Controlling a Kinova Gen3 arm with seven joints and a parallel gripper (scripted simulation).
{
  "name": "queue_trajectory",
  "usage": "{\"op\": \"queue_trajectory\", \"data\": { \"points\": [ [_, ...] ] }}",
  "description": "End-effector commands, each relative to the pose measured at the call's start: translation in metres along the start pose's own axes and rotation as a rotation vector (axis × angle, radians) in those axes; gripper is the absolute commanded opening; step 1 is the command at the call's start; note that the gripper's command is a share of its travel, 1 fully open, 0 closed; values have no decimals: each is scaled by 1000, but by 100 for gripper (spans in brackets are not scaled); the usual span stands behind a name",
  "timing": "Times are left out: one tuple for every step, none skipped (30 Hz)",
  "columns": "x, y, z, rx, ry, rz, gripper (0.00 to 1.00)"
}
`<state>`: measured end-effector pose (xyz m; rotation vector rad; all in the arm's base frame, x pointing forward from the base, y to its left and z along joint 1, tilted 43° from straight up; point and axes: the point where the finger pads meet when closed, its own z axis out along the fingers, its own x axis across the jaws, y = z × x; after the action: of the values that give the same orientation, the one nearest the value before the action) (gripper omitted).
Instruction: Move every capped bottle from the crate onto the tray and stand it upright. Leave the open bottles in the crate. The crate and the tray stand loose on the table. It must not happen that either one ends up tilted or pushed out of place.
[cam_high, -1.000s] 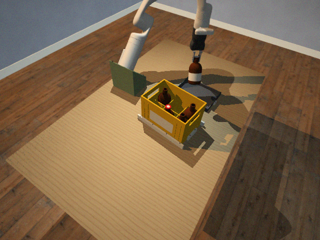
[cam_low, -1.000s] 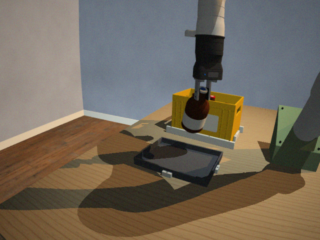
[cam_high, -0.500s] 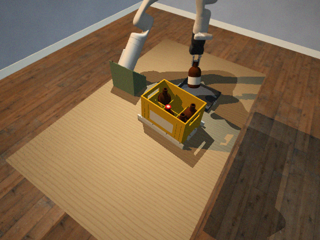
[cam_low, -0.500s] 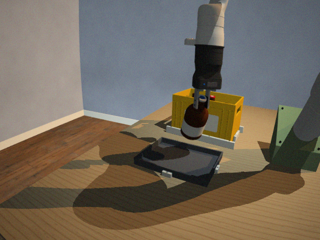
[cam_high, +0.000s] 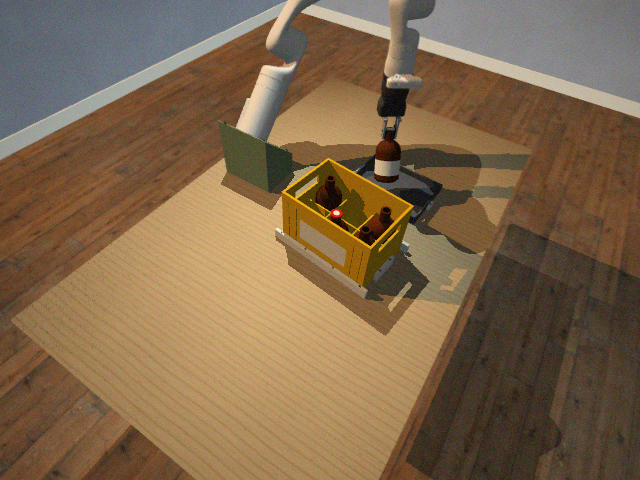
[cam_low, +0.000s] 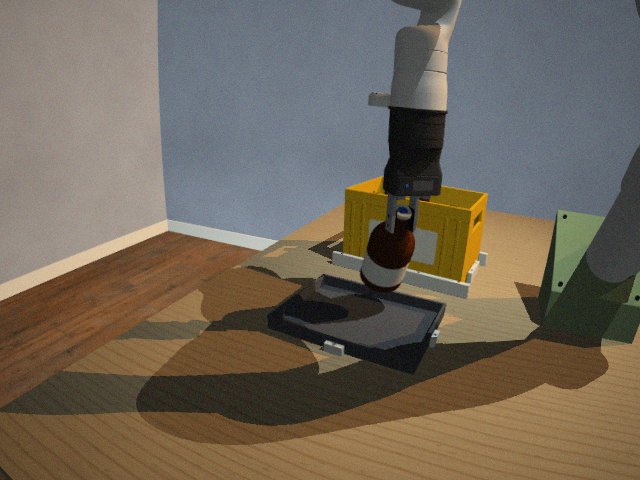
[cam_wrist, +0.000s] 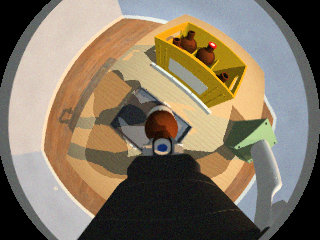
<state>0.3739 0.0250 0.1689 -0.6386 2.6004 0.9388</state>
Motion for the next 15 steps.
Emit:
{"op": "queue_trajectory", "data": {
  "points": [
    [1, 2, 7, -9, 4, 0, 0],
    [1, 2, 7, -9, 4, 0, 0],
    [1, 2, 7, -9, 4, 0, 0],
    [0, 1, 6, -3, 1, 0, 0],
    [1, 1, 7, -3, 1, 0, 0],
    [1, 1, 9, -3, 2, 0, 0],
    [1, 1, 10, -4, 2, 0, 0],
    [1, 1, 12, -4, 2, 0, 0],
    [1, 1, 13, -5, 2, 0, 0],
    [1, 1, 15, -5, 3, 0, 0],
    [1, 1, 16, -6, 3, 0, 0],
    [1, 2, 18, -6, 3, 0, 0],
    [1, 2, 19, -7, 3, 0, 0],
    [1, 2, 21, -7, 4, 0, 0],
    [1, 2, 22, -8, 4, 0, 0]
  ]
}}
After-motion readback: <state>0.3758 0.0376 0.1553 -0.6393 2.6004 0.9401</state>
